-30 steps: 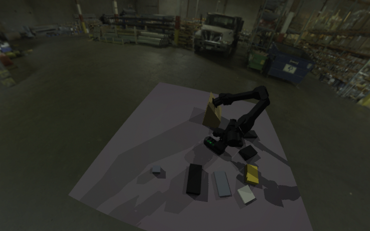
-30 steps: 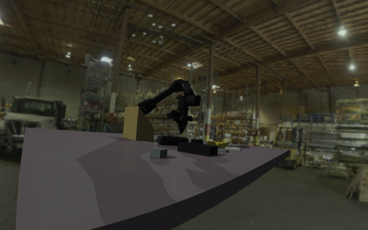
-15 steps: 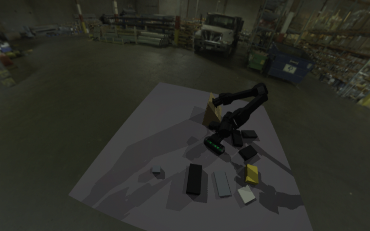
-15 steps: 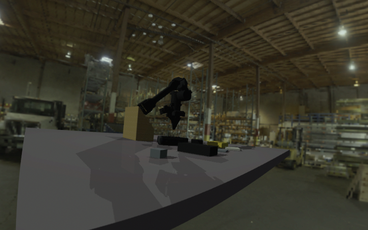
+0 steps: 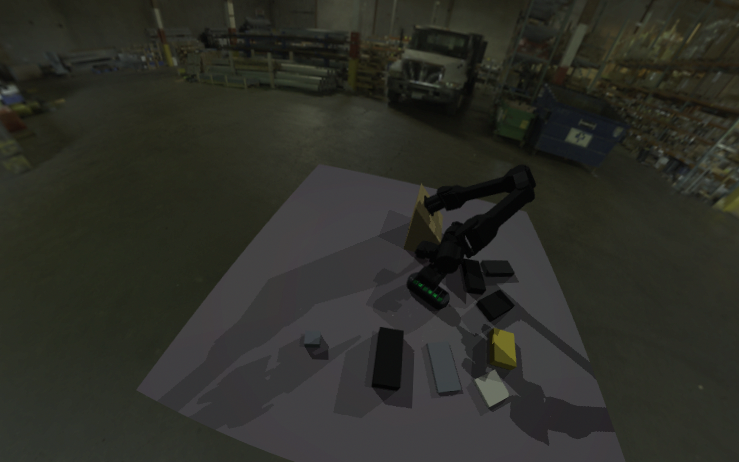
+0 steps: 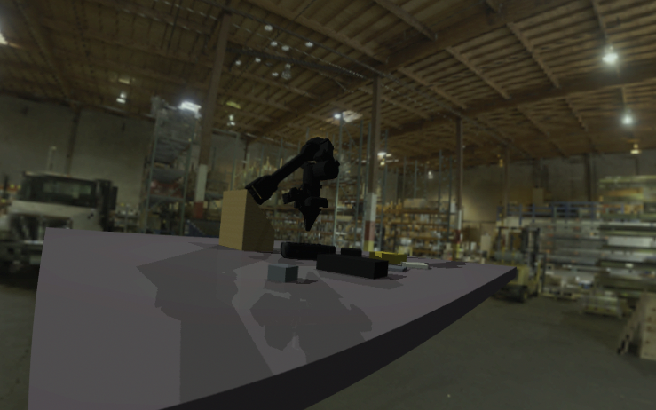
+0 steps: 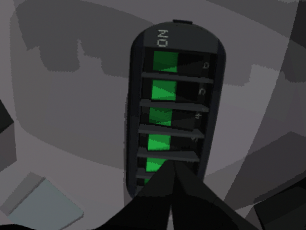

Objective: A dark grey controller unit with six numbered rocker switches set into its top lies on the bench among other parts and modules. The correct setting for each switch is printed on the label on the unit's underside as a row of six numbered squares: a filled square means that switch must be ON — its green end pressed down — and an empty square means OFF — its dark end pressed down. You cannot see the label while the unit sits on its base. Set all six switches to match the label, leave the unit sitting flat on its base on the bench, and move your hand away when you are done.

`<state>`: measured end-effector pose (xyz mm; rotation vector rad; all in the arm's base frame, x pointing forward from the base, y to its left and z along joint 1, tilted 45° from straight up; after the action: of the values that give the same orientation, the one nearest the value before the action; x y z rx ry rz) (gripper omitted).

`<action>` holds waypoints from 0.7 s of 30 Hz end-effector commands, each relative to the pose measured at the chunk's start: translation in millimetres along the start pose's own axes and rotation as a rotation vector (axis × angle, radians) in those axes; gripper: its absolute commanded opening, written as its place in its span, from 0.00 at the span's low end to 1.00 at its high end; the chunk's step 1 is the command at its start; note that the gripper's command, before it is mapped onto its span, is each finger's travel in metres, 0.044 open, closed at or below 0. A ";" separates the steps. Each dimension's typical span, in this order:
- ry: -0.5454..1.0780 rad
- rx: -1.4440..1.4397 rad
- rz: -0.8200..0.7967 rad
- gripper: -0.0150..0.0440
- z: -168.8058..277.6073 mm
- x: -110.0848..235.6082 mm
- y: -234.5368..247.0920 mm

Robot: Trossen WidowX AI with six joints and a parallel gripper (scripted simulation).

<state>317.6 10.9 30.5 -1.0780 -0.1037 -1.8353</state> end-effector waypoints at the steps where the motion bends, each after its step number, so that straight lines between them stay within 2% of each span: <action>1: -0.002 0.001 0.000 0.25 -1.0 -0.4 -0.3; 12: -0.005 0.002 0.000 0.25 -1.7 -1.6 0.9; 17: -0.004 0.003 -0.001 0.25 3.4 -25.2 37.7; 21: -0.004 0.003 -0.001 0.25 3.8 -29.5 43.4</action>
<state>347.8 9.4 4.0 -1.0779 -0.1069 -1.8338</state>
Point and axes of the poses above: the point midway between the two fingers, 35 mm back from their tips, its own x axis back along the fingers, its own y axis across the jaws, z = x × y, the point moved 1 cm from there along x, back along the fingers, and after that the axes turned 7 degrees about -x, right-handed, at the moved point
